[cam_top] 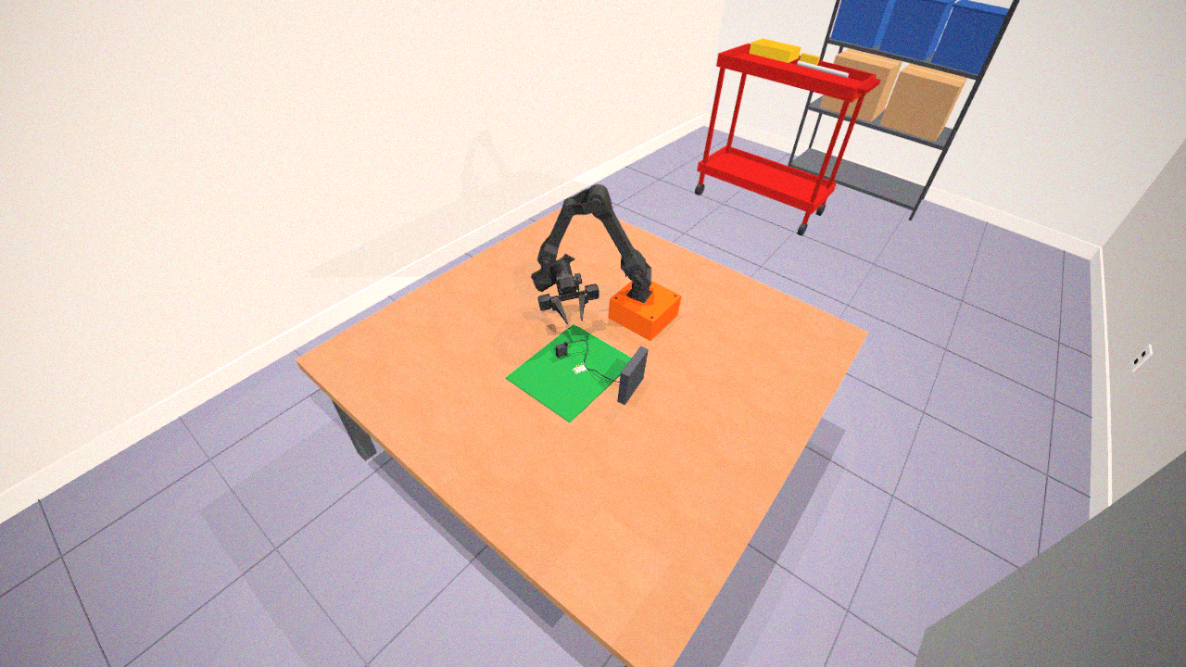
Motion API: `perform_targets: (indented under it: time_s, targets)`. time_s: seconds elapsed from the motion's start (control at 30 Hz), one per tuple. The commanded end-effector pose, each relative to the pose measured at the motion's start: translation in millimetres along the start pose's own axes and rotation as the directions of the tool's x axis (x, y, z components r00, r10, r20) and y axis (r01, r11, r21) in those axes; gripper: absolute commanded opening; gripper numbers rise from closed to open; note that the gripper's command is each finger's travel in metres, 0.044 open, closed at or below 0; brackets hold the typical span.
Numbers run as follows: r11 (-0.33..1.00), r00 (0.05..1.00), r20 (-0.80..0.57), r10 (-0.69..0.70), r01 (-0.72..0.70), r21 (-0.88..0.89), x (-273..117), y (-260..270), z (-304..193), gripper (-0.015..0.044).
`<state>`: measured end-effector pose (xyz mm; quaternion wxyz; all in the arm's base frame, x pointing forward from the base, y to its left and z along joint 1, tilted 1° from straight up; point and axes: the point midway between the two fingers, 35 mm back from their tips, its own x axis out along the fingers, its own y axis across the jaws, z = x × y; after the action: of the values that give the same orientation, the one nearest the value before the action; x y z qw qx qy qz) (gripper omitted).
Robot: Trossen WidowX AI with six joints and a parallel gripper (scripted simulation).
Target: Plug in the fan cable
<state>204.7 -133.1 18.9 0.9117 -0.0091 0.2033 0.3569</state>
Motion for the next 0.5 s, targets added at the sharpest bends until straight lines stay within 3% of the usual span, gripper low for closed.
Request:
perform_targets:
  time_s: [0.0, 0.47]
  targets:
    - [0.998, 0.993, -0.099, 0.064, -0.062, 0.022, 4.9, 3.2, -0.9, 0.0205]
    - [0.984, 0.89, -0.422, 0.175, -0.14, 0.114, 12.1, 8.3, -2.5, 0.0205]
